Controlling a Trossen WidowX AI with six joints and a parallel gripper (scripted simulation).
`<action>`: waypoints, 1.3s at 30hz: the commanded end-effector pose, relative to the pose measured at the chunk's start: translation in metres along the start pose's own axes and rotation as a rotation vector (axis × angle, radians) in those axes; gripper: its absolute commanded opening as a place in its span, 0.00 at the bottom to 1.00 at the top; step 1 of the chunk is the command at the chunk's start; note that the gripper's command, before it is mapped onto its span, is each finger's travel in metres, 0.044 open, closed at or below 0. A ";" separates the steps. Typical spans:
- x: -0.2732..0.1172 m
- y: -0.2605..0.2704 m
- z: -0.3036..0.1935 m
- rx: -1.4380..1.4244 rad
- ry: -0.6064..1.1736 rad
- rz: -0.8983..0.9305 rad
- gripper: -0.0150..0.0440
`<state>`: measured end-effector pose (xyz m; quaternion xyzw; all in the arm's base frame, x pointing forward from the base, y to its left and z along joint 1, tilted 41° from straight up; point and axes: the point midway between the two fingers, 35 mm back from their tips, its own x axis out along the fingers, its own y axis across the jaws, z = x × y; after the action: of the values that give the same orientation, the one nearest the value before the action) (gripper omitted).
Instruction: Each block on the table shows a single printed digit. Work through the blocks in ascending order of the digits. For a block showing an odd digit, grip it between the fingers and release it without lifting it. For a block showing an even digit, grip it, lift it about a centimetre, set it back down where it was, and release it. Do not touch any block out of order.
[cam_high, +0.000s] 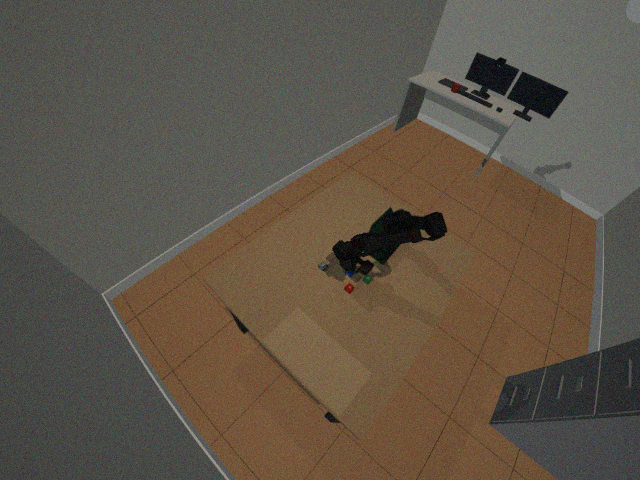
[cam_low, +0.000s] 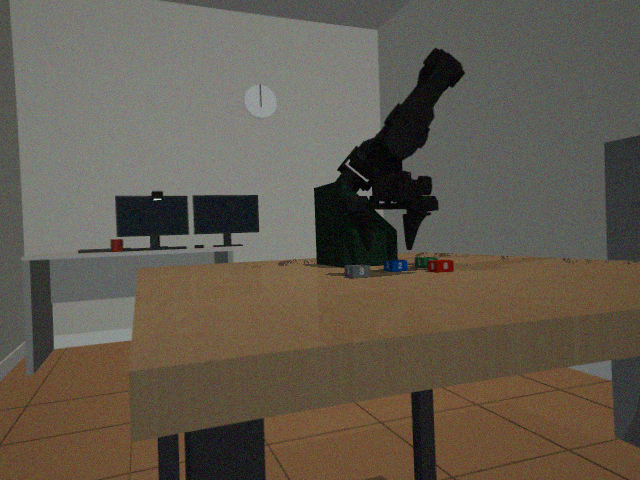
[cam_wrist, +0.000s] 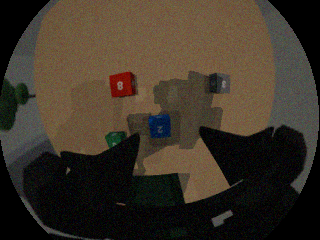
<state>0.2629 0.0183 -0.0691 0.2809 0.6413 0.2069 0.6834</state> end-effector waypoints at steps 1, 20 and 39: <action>0.008 0.000 -0.002 0.010 0.004 0.004 0.93; 0.030 0.001 -0.003 0.010 0.005 0.006 0.75; 0.030 0.001 -0.003 0.010 0.005 0.006 0.46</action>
<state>0.2629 0.0382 -0.0909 0.2831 0.6426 0.2082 0.6809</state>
